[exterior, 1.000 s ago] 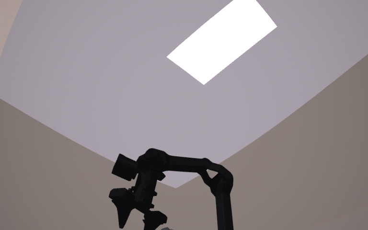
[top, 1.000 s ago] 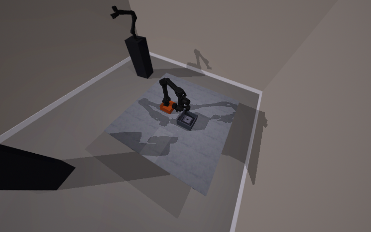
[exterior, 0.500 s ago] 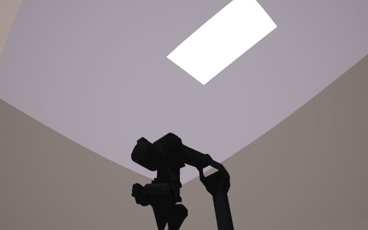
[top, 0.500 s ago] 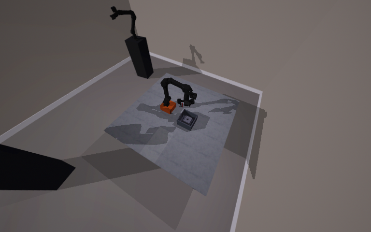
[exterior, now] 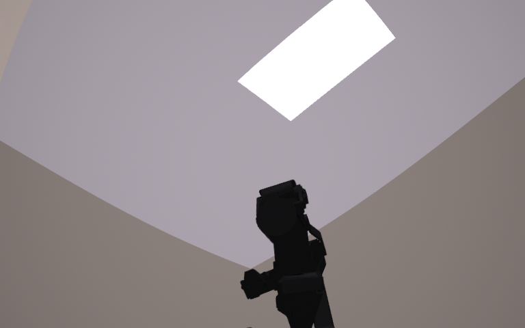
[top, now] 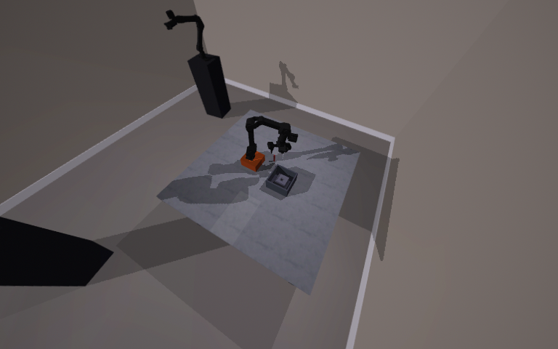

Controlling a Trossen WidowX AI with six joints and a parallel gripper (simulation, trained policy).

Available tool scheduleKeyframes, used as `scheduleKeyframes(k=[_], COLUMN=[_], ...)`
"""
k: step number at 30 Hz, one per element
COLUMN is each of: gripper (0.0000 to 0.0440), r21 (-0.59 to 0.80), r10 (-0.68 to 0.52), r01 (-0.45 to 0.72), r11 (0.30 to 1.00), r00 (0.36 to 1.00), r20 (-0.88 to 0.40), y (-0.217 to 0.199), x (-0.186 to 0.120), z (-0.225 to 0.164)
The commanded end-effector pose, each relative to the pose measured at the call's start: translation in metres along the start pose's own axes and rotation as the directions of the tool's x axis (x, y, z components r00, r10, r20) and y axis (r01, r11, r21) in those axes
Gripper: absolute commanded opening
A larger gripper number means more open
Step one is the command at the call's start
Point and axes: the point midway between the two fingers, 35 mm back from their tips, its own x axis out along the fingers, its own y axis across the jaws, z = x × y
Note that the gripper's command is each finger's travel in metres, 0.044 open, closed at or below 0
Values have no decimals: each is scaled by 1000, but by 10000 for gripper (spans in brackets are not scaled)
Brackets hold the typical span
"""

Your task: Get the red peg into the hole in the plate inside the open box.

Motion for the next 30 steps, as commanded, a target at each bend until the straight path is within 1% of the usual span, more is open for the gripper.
scheduleKeyframes(k=[1, 7, 13, 20, 30], gripper=[440, 440, 440, 440, 440], r21=[-33, -73, -110, -148, -172], r10=[-47, -78, -81, -69, -31], r01=[47, 78, 83, 76, 46], r11=[998, 994, 990, 986, 984], r00=[999, 997, 996, 996, 996], r20=[-9, 1, 22, 52, 86], y=[0, 4, 10, 18, 29], x=[9, 23, 41, 67, 113], z=[-22, -44, -56, -61, -63])
